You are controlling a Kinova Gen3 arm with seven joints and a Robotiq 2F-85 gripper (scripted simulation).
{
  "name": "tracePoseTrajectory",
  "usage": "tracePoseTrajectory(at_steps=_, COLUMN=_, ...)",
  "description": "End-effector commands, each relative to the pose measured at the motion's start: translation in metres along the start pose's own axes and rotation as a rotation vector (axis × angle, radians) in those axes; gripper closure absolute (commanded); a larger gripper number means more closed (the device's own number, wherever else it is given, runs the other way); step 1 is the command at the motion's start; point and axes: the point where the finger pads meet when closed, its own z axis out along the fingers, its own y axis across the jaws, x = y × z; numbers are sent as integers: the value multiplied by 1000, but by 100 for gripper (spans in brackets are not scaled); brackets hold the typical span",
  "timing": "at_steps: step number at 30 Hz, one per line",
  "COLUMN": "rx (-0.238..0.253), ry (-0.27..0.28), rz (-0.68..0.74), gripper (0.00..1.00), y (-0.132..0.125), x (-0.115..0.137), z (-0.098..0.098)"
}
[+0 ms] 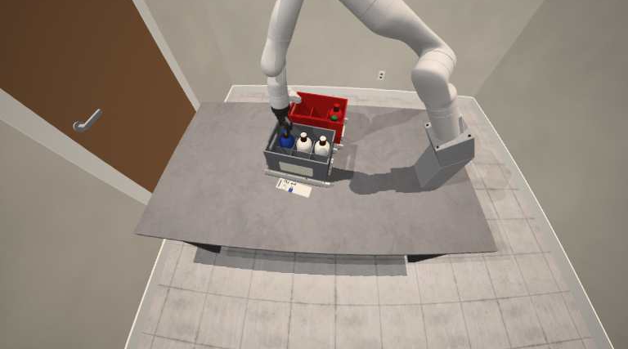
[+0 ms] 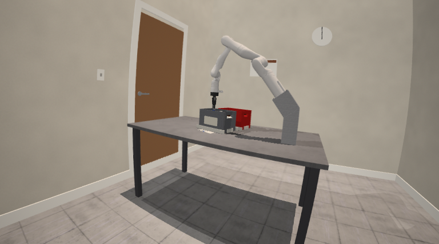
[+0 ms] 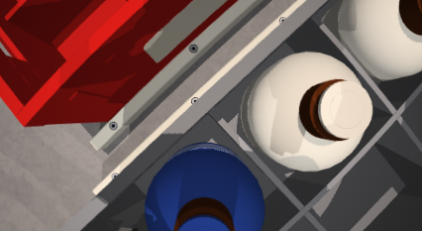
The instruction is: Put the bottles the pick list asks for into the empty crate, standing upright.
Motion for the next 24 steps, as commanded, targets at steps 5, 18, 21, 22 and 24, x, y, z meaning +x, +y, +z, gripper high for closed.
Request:
tracePoseTrajectory(at_steps=5, rx=1, ry=-1, rz=0, gripper=33, y=-1, x=0, z=-20)
tracePoseTrajectory(at_steps=18, rx=1, ry=-1, rz=0, gripper=33, y=-1, x=0, z=-49)
tracePoseTrajectory(at_steps=21, rx=1, ry=-1, rz=0, gripper=33, y=-1, x=0, z=-51)
tracePoseTrajectory(at_steps=22, rx=1, ry=-1, rz=0, gripper=33, y=4, x=0, z=-53)
tracePoseTrajectory(at_steps=24, rx=1, ry=-1, rz=0, gripper=33, y=13, x=0, z=-55)
